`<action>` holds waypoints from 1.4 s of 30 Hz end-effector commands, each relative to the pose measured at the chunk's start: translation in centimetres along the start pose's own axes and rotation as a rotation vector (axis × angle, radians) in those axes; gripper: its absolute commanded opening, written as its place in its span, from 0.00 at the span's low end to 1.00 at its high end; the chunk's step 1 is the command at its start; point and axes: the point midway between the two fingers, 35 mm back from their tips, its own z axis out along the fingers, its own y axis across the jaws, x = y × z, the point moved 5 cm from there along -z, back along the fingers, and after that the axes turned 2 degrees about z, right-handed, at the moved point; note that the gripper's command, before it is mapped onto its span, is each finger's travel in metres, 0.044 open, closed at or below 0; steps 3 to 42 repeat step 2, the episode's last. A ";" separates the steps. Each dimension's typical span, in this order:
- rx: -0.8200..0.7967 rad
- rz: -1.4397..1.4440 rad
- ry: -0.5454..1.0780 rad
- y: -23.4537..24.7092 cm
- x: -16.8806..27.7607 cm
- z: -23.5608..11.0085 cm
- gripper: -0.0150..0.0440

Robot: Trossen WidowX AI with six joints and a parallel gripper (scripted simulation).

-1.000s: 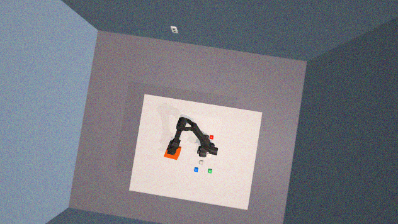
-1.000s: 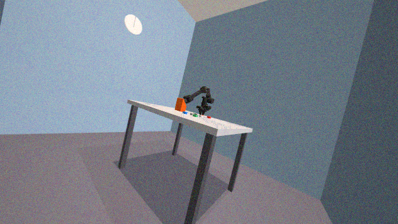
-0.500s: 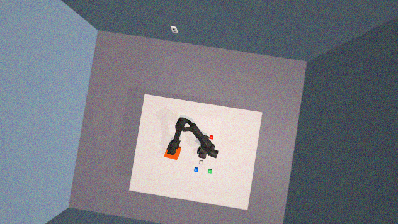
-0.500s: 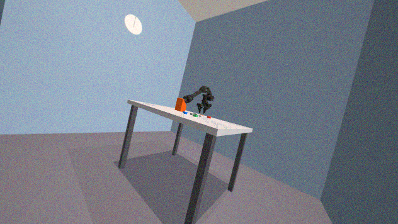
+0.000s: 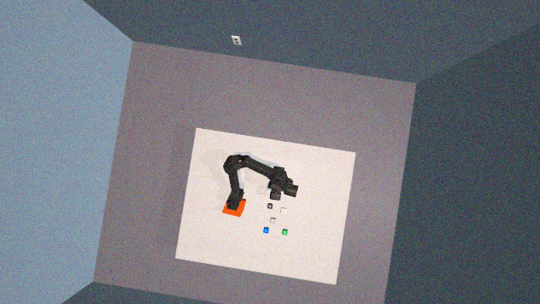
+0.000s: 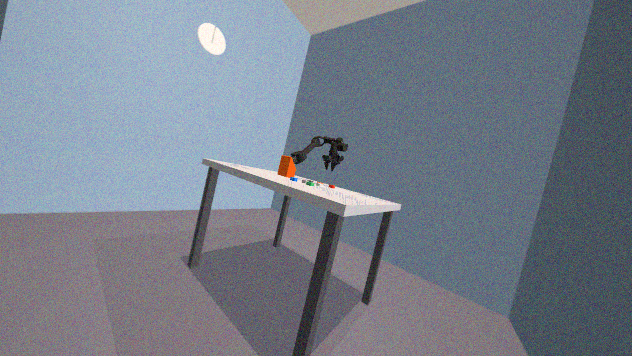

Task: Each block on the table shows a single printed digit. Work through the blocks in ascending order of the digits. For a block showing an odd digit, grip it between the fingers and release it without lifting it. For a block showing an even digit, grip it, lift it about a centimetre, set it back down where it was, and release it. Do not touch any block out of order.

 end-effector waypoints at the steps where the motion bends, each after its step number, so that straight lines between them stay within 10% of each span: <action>1: -0.002 0.017 0.009 0.8 0.5 -0.6 0.93; 42: -0.002 0.017 0.009 0.8 0.5 -0.6 0.93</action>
